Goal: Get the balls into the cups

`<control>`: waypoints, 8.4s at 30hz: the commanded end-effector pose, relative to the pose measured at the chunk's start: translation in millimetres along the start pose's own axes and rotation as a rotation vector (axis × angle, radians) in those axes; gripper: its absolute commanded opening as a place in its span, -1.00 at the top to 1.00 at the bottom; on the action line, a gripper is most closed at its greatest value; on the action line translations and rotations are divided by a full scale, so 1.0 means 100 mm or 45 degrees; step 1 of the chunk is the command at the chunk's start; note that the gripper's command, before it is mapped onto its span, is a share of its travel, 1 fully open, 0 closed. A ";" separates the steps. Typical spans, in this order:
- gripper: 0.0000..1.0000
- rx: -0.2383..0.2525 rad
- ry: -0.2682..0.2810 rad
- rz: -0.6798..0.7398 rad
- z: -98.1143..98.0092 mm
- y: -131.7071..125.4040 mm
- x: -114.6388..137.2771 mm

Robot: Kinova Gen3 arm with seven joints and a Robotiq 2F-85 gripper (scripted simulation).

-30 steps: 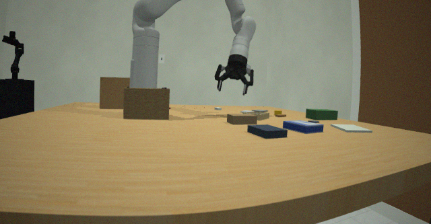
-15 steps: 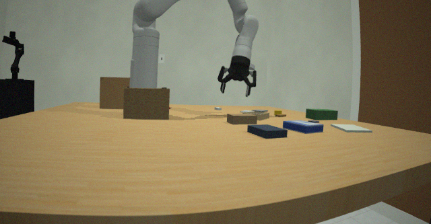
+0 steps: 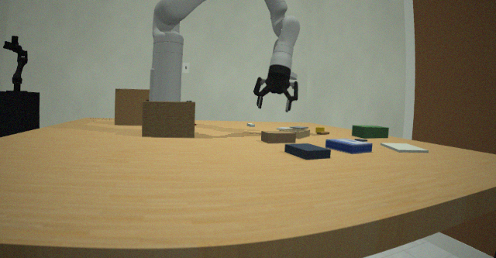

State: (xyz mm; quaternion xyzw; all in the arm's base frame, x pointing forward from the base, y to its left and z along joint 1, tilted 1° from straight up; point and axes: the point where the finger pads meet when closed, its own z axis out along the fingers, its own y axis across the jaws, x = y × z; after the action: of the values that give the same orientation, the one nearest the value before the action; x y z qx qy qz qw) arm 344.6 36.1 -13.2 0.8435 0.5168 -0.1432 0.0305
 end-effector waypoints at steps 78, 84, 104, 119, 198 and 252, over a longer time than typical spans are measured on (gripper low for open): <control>-1.00 -0.041 0.318 0.321 -0.10 0.61 0.21; -1.00 -0.045 0.333 0.338 -0.11 0.64 0.21; -1.00 -0.055 0.369 0.380 -0.13 0.73 0.22; -1.00 -0.055 0.370 0.381 -0.13 0.74 0.22; -0.90 -0.055 0.370 0.380 -0.13 0.74 0.22; -0.90 -0.055 0.369 0.380 0.33 0.78 0.35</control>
State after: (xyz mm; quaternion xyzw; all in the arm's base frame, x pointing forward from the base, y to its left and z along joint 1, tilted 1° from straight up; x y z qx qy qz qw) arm 423.8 25.2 -55.2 0.9212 0.3891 0.0014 -0.0043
